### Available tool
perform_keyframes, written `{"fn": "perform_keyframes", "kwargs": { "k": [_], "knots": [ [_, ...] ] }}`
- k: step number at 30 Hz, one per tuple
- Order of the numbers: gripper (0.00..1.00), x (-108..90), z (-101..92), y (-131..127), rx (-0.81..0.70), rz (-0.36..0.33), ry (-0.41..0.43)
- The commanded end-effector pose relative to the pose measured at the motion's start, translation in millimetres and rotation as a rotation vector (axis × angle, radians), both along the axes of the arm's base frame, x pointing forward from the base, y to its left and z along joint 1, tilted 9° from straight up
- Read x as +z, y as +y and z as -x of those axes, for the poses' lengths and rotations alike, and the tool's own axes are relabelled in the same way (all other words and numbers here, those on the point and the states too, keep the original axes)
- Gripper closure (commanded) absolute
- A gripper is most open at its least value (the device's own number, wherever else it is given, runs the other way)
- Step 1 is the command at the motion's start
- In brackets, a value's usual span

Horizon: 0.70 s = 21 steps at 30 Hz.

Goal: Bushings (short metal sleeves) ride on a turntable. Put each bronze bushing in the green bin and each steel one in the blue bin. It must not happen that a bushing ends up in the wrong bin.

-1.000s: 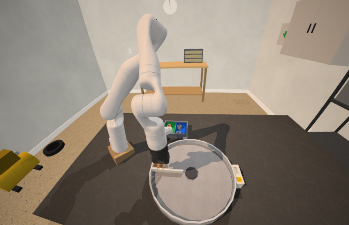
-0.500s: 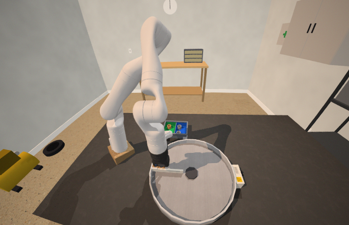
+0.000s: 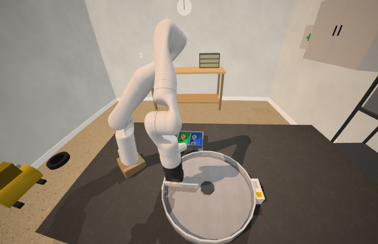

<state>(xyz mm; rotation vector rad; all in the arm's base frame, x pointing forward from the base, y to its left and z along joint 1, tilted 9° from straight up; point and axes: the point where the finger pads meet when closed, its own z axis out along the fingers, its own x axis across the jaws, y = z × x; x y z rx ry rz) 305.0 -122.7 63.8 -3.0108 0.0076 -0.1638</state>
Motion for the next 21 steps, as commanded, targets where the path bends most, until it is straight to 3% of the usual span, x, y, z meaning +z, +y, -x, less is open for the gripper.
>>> {"fn": "perform_keyframes", "kwargs": {
  "k": [1,21],
  "knots": [
    [0.6,-2.0,0.8,-1,-0.003,0.001,0.002],
    [0.6,-15.4,-0.6,1,-0.003,0.001,0.002]
  ]
}}
